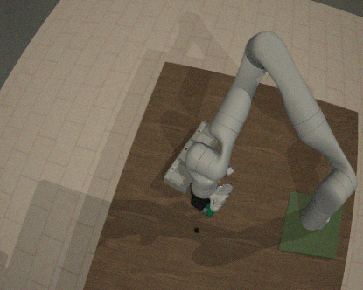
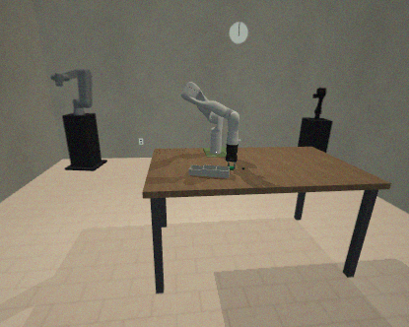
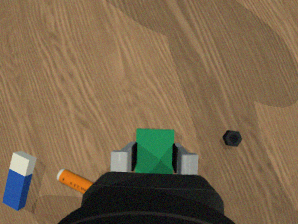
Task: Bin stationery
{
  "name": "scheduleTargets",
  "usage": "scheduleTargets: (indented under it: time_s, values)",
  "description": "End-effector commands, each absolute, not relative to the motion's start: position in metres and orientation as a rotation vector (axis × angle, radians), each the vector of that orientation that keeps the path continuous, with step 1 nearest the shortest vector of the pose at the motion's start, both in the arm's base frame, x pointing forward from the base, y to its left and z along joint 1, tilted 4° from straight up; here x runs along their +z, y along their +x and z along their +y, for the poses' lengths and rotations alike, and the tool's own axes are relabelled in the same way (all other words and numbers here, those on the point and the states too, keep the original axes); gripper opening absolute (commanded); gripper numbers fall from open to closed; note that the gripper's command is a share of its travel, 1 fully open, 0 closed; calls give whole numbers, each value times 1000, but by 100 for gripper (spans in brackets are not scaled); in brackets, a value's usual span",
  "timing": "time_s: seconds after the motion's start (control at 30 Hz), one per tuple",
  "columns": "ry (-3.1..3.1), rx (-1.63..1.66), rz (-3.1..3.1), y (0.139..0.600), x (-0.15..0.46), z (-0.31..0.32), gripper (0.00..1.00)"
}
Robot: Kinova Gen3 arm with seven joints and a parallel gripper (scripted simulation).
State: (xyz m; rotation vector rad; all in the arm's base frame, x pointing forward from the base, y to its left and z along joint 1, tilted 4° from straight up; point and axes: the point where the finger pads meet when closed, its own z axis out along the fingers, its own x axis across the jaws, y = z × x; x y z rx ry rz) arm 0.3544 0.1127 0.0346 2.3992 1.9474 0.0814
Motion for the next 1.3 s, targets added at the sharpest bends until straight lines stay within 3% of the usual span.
scheduleTargets:
  time_s: [0.0,0.5,1.27]
  values:
    - [2398,83,1947,355,35,113,70]
    - [2398,83,1947,355,35,113,70]
    - [2399,83,1947,350,95,113,70]
